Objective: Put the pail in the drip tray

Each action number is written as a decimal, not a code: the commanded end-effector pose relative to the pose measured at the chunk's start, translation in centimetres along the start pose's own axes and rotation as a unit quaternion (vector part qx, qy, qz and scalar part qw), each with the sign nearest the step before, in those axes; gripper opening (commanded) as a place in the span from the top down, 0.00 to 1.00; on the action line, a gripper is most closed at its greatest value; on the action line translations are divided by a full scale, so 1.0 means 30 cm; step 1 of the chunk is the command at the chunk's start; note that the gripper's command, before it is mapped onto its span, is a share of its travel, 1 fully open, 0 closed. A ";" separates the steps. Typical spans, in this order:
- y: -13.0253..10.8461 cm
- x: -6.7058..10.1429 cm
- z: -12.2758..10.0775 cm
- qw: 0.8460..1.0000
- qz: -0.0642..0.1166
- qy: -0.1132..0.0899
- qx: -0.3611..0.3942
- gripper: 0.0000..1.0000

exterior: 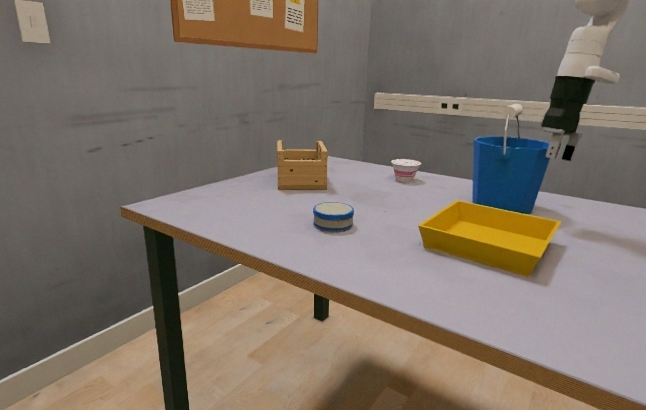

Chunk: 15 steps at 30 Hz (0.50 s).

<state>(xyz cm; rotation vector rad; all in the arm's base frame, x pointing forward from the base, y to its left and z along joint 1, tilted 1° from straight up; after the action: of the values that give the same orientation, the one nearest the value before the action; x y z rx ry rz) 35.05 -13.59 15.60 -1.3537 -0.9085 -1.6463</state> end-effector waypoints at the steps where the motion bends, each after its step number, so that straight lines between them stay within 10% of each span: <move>1: 0.031 0.018 0.003 1.000 0.000 -0.002 -0.024 0.00; 15: 0.210 0.142 0.021 0.985 0.002 -0.020 -0.173 0.00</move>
<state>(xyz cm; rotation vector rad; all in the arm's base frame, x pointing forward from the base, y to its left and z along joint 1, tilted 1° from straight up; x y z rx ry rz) 39.11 -15.62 18.87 -1.5430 -0.7274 -1.8037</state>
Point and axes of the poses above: the point where the finger pads meet when closed, its own x axis back along the fingers, its own z axis across the jaws, y = z × x, the point moved 8 cm from there along x, back along the fingers, and after that the axes turned 7 degrees about x, right-handed, at the moved point
